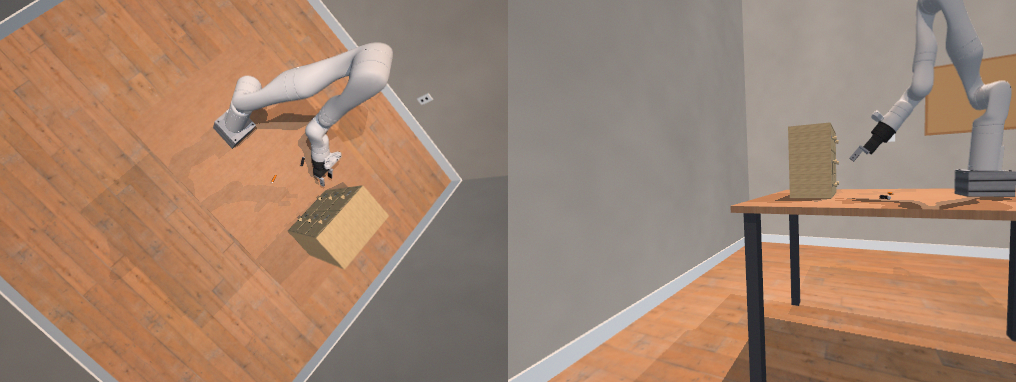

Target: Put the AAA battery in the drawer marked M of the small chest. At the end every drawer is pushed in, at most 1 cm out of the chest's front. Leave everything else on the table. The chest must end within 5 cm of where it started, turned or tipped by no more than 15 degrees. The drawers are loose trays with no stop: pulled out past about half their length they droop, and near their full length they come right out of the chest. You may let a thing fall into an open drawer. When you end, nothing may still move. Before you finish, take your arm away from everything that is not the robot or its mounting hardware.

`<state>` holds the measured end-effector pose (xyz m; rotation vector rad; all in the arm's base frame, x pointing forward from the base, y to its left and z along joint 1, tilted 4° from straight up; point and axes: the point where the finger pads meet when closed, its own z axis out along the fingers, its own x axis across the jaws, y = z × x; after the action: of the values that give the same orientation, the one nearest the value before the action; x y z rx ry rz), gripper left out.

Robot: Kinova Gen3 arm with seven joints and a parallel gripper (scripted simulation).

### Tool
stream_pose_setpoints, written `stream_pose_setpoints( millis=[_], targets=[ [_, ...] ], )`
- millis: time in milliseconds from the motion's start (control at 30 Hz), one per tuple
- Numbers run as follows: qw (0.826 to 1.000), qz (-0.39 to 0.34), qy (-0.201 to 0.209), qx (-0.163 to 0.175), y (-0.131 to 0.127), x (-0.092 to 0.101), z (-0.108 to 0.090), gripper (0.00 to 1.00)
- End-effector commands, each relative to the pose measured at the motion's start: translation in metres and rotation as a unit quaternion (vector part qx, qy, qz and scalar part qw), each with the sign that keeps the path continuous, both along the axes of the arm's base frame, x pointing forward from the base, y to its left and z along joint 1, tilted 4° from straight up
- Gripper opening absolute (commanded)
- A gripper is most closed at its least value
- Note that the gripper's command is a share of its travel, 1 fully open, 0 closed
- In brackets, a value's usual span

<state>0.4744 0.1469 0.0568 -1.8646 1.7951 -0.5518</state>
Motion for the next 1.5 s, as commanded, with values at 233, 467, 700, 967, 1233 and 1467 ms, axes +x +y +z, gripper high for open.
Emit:
stream_pose_setpoints(
  millis=[233,467,700,967,1233,1467],
  targets=[
    [1.0,-0.001,-0.017,-0.003,-0.002,-0.001,-0.012,1.0],
    [0.999,-0.002,-0.038,-0.002,-0.002,0.002,-0.016,1.0],
    [0.999,-0.002,-0.053,0.0,-0.001,0.003,-0.019,1.0],
    [0.997,-0.003,-0.075,0.001,-0.001,0.006,-0.023,1.0],
    [0.996,-0.004,-0.093,0.002,-0.001,0.008,-0.027,1.0],
    [0.994,-0.005,-0.107,0.002,-0.001,0.01,-0.03,1.0]
  ],
)
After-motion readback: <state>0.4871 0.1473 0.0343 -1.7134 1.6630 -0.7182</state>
